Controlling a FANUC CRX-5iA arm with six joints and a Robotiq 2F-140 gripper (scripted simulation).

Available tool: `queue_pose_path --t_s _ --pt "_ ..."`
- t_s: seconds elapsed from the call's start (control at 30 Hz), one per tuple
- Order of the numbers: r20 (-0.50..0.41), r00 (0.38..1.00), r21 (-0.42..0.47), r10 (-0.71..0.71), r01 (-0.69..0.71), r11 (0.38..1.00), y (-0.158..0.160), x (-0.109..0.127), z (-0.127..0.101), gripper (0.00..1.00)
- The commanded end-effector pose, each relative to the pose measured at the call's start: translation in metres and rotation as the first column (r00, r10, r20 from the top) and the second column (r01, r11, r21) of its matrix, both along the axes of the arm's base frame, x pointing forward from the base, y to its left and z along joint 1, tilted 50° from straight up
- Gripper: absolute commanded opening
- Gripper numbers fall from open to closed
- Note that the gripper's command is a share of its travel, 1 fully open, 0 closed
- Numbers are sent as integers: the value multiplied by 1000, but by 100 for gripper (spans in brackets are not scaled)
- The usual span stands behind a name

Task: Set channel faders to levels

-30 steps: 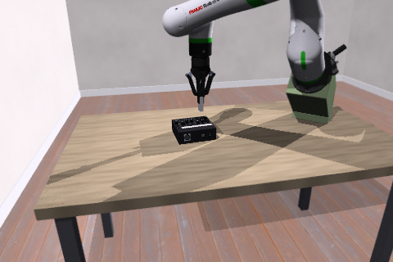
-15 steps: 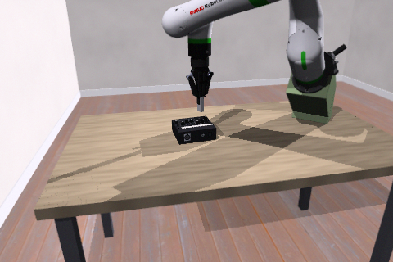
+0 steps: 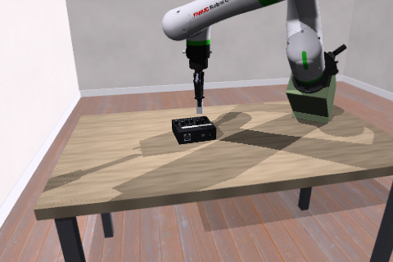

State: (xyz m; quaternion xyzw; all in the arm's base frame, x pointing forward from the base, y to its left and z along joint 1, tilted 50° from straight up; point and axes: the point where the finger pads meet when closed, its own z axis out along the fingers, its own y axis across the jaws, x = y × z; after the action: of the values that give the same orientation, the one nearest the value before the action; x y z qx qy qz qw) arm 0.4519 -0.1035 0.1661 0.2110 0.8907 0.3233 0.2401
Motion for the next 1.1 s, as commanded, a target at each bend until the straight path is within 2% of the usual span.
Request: queue_pose_path --t_s 0.0,0.03,0.07,0.17,0.27,0.53,0.6,0.63,0.87,1.07 --pt "108 982 -126 154 -140 982 5 1 5 0" --pt "108 982 -126 154 -140 982 5 1 5 0" --pt "160 950 -231 268 -228 946 6 2 6 0" --pt "192 910 -328 369 -295 898 11 3 10 0" --pt "215 847 -440 486 -360 823 14 4 13 0" --pt "197 619 -707 760 -447 547 20 5 18 0" --pt "197 619 -707 760 -447 547 20 5 18 0" --pt "165 523 -784 836 -445 433 21 5 19 0" --pt "53 292 -911 955 -377 166 21 5 19 0" --pt "-64 78 -969 995 -243 -43 21 5 19 0"
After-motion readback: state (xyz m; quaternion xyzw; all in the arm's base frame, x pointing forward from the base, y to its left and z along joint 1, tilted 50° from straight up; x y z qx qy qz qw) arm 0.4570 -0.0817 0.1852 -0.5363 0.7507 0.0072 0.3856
